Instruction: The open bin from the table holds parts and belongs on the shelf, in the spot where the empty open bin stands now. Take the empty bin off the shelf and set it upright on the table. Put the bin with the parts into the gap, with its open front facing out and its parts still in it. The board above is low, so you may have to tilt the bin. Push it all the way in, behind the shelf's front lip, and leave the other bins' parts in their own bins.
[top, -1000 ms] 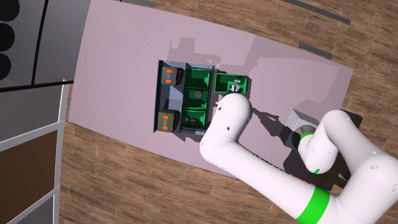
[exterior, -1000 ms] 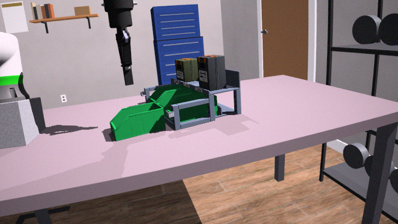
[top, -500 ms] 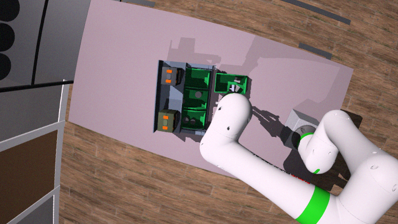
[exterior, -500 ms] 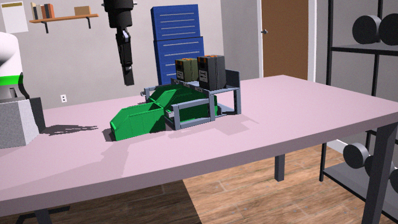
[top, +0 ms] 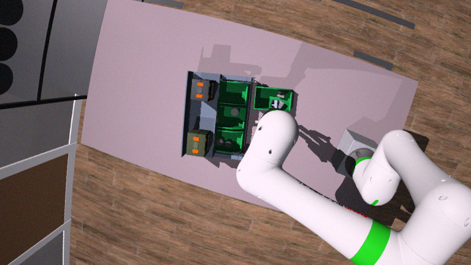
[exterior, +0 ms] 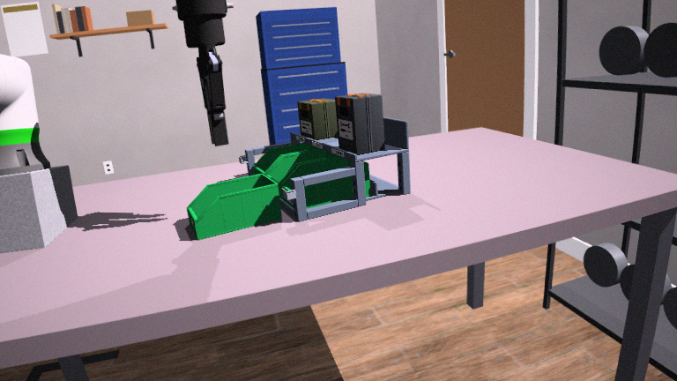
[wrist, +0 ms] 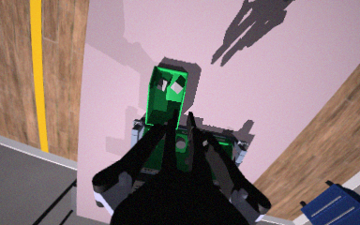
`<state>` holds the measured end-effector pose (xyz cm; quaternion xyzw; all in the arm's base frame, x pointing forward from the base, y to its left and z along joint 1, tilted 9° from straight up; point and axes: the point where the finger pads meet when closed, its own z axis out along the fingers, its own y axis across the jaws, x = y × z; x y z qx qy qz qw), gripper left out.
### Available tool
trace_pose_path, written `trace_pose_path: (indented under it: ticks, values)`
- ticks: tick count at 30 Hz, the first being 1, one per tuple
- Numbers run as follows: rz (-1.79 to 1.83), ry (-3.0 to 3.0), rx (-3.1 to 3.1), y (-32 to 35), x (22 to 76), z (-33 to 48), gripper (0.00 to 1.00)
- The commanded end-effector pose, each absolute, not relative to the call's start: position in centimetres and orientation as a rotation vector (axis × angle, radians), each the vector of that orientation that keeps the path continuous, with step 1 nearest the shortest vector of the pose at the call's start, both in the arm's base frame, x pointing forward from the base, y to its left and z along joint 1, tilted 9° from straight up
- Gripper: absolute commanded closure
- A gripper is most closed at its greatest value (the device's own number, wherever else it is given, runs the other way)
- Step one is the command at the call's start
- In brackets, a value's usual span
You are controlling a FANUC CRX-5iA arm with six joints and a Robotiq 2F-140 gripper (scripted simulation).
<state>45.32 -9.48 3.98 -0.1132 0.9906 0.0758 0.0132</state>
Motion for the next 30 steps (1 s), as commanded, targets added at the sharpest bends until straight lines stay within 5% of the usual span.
trace_pose_path:
  ticks: [1,30]
  values:
    - [0.235,3.085,-0.353,-9.52,45.38,4.05,0.76]
    - [0.235,3.085,-0.353,-9.46,45.38,3.66,0.76]
